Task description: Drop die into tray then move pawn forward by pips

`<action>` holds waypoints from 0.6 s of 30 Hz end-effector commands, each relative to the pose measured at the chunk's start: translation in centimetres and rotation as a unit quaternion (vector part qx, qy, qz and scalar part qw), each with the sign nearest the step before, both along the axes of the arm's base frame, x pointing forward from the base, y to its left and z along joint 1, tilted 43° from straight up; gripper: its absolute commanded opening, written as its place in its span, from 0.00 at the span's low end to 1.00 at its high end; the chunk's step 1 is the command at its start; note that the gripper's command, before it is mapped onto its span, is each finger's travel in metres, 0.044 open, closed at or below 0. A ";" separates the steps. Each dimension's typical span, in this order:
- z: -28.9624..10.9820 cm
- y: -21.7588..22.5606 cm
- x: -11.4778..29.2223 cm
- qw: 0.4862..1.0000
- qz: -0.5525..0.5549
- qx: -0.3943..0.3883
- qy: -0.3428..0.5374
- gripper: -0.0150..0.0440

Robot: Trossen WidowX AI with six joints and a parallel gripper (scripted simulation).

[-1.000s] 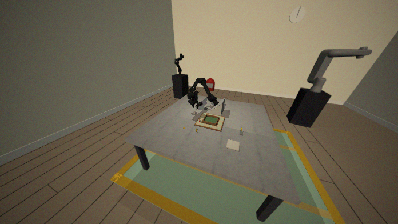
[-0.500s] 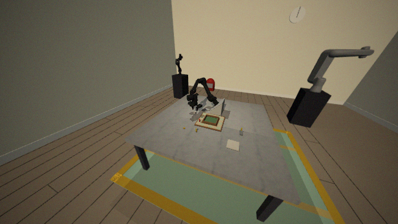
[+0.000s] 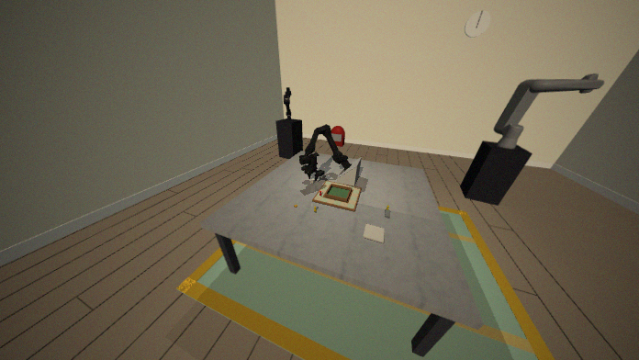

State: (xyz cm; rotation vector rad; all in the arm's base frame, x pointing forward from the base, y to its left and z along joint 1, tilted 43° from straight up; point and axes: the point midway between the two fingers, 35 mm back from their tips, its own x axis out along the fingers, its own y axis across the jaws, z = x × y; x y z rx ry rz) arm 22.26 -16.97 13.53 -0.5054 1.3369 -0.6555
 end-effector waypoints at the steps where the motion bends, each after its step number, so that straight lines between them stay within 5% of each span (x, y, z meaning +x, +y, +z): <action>1: -0.7 -0.3 -0.1 1.000 0.002 0.003 0.006 0.72; 6: -1.1 -0.7 -0.1 1.000 0.002 0.003 0.006 0.72; 11: -1.1 -0.7 -0.1 1.000 0.002 0.003 0.006 0.50; 18: -1.1 -0.7 -0.1 1.000 0.002 0.003 0.006 0.42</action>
